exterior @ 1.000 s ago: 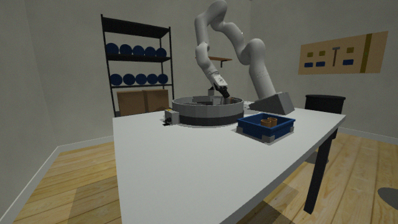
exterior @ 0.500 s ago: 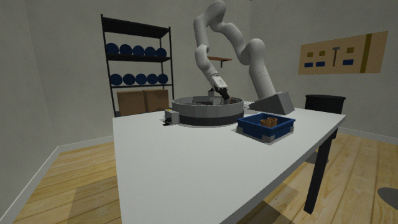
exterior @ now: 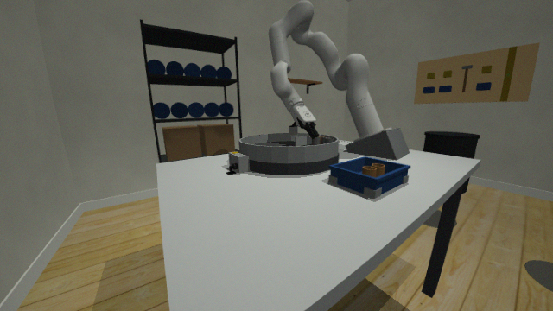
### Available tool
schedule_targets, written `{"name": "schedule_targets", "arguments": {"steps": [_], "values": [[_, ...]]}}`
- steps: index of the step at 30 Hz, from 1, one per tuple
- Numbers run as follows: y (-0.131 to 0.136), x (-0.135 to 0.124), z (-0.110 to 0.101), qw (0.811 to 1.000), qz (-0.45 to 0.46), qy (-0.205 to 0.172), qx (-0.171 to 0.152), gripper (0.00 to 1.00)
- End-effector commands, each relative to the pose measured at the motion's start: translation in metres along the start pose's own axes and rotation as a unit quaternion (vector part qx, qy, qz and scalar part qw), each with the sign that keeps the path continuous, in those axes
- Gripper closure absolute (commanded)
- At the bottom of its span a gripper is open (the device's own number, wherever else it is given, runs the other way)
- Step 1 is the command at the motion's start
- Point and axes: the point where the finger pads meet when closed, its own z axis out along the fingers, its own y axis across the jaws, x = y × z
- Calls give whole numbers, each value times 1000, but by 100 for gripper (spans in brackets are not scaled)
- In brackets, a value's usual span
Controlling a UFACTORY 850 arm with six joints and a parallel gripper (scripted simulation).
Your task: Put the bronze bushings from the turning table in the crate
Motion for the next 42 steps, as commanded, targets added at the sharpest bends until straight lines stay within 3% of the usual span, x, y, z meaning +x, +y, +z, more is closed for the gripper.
{"name": "schedule_targets", "arguments": {"steps": [1, 35, 42], "values": [[0, 0, 0, 1000, 0, 0, 0, 100], [0, 0, -1, 1000, 0, 0, 0, 100], [0, -10, -12, 1000, 0, 0, 0, 100]]}}
